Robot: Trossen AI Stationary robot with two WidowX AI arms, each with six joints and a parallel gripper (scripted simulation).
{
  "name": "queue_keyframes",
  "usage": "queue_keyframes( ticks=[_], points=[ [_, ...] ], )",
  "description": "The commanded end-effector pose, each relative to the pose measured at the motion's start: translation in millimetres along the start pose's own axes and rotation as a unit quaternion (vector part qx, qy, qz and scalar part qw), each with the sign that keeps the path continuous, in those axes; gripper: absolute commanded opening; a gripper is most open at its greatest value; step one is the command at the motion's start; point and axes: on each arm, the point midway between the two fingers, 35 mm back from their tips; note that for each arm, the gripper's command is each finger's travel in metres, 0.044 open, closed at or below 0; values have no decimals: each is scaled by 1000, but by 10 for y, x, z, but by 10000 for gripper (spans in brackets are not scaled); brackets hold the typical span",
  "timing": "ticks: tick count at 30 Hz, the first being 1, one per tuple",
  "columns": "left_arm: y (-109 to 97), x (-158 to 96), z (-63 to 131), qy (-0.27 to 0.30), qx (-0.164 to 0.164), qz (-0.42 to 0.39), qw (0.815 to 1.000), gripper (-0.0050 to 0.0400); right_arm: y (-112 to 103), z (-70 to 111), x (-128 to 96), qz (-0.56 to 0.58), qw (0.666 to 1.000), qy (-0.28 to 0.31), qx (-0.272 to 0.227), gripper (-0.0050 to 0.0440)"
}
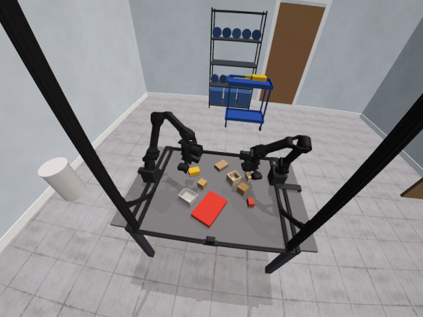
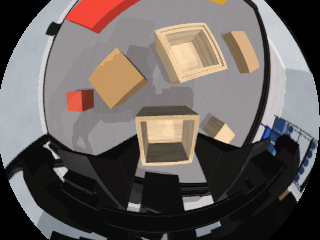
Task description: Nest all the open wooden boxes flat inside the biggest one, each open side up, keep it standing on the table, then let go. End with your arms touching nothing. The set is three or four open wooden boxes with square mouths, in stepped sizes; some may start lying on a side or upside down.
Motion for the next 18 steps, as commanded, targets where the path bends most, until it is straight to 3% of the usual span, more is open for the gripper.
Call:
queue_keyframes(
  ticks=[1,6,18],
  points=[
    [-2,-6,-2,2,-1,0,1000,400,4,100,-1,0,1000,-1,0,0],
    [-2,-6,-2,2,-1,0,1000,400,2,59,-5,-13,1000,2,1,0],
    [-2,-6,-2,2,-1,0,1000,400,-68,127,130,-186,983,2,1,0]
  ],
)
Point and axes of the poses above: on each arm, the point midway between the two fingers, 35 mm back from their tips, its own z axis back along the fingers, its own y axis across the jaws, x = y × z, and after that the axes turned 11 degrees about z, right-handed
